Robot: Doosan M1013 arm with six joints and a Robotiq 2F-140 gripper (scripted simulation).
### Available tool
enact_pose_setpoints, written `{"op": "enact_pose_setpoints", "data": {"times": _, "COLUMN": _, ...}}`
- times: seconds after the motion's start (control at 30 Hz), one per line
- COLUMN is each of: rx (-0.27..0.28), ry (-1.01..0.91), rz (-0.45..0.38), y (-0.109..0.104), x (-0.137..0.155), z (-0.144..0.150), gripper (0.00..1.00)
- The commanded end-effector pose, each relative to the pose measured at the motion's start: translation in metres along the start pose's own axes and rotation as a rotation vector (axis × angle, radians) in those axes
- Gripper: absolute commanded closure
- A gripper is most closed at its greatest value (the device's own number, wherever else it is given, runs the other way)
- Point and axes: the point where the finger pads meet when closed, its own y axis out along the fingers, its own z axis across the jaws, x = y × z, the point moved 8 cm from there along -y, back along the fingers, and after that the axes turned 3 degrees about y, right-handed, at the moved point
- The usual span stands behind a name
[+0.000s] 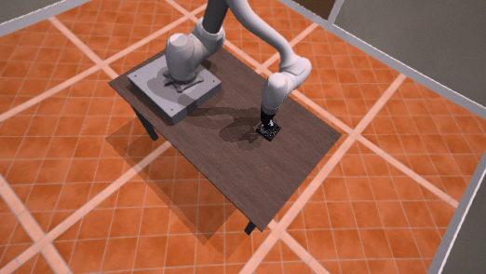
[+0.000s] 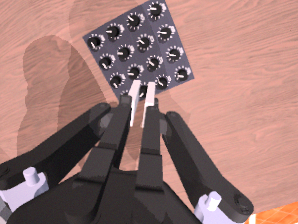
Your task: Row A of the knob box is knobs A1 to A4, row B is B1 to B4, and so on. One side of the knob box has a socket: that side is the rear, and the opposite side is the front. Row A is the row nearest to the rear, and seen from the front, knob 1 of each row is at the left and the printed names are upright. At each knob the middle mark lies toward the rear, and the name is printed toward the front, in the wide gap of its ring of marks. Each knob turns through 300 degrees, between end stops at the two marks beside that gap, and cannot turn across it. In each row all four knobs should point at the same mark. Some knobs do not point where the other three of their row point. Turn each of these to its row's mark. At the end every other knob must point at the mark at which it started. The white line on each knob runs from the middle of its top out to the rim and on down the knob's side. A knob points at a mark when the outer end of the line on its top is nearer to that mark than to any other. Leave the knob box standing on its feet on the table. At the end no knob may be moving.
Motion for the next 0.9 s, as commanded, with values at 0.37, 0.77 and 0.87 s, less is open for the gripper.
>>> {"op": "enact_pose_setpoints", "data": {"times": 0.37, "rx": 0.003, "ry": 0.346, "rz": -0.003, "y": -0.0001, "x": -0.0004, "z": -0.0002, "gripper": 0.95}}
{"op": "enact_pose_setpoints", "data": {"times": 0.77, "rx": 0.003, "ry": 0.642, "rz": -0.003, "y": -0.0001, "x": -0.0004, "z": -0.0002, "gripper": 0.95}}
{"op": "enact_pose_setpoints", "data": {"times": 0.87, "rx": 0.003, "ry": 0.663, "rz": -0.003, "y": -0.0001, "x": -0.0004, "z": -0.0002, "gripper": 0.95}}
